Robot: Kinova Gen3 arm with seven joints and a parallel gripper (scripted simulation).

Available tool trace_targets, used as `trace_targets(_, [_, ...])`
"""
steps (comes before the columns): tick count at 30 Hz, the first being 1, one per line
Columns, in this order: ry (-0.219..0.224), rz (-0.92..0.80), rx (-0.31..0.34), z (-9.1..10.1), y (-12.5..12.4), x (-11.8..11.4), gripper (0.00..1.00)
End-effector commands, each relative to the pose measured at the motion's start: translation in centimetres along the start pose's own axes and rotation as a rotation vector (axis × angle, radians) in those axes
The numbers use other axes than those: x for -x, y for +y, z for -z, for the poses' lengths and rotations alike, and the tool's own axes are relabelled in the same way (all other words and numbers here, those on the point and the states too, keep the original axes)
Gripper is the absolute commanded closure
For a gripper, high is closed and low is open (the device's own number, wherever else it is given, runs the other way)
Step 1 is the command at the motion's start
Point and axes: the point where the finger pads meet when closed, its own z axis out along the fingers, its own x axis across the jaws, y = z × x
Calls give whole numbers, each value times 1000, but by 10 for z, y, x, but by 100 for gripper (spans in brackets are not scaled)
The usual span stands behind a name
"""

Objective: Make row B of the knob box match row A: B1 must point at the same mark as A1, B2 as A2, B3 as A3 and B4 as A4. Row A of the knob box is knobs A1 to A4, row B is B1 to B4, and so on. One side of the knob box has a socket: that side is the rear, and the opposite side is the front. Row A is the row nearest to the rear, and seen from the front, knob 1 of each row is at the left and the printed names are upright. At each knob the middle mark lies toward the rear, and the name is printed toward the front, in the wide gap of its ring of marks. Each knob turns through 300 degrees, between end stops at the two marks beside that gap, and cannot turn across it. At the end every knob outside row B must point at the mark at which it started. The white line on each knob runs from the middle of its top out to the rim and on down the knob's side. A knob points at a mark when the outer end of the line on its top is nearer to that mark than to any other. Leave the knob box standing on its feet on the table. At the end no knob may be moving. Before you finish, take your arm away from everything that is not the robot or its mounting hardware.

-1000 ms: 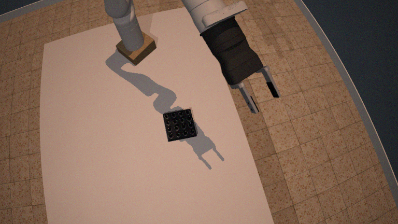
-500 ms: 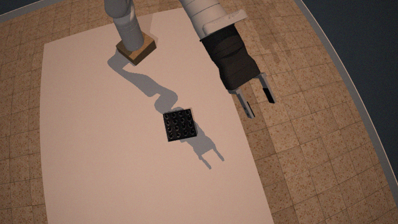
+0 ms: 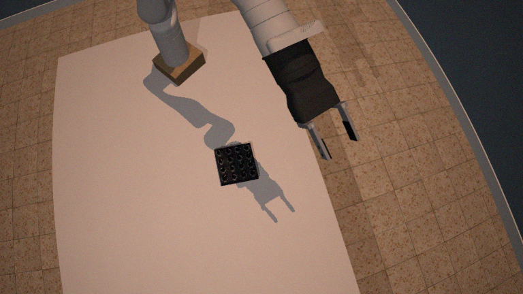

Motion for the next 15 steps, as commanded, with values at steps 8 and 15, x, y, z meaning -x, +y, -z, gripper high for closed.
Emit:
trace_targets(8, [13, -3, 52, -14, 26, -3, 0])
trace_targets(15, [13, -3, 52, -14, 26, -3, 0])
